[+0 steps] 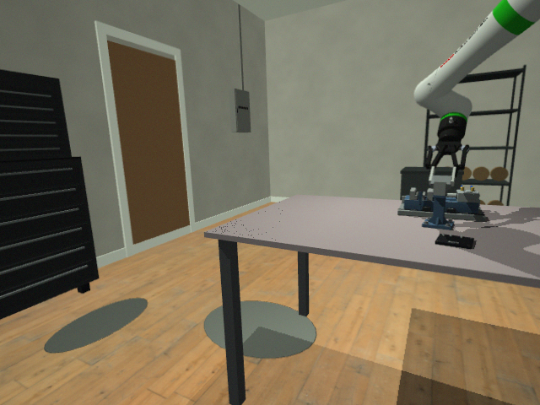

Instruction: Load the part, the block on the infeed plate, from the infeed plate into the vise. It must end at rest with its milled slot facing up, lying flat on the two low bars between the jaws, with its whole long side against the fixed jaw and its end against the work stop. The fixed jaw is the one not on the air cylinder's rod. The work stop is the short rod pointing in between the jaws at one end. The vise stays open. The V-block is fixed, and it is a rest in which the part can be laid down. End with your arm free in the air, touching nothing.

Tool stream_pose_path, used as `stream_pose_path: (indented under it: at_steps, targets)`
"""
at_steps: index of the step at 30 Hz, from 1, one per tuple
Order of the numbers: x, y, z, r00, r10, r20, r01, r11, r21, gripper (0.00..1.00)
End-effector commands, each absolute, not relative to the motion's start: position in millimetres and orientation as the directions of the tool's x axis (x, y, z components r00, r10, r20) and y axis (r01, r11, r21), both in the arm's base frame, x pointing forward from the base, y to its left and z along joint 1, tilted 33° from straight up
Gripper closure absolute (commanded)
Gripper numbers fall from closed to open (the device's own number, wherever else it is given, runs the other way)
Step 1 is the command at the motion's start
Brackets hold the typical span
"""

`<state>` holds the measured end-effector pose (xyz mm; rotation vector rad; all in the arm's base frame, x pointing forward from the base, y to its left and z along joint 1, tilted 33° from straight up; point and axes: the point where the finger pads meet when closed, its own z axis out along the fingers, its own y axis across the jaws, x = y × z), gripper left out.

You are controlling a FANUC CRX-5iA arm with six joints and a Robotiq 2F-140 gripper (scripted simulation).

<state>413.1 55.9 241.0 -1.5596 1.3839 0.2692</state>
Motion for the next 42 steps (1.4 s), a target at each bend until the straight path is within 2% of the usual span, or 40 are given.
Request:
stream_pose_path:
  at_steps: [1,42]
  targets:
    - [413,56,241,0.322,-0.626,-0.710,-0.846,0.146,-0.513,1.00]
    - [405,54,254,0.322,-0.626,-0.710,-0.846,0.146,-0.513,1.00]
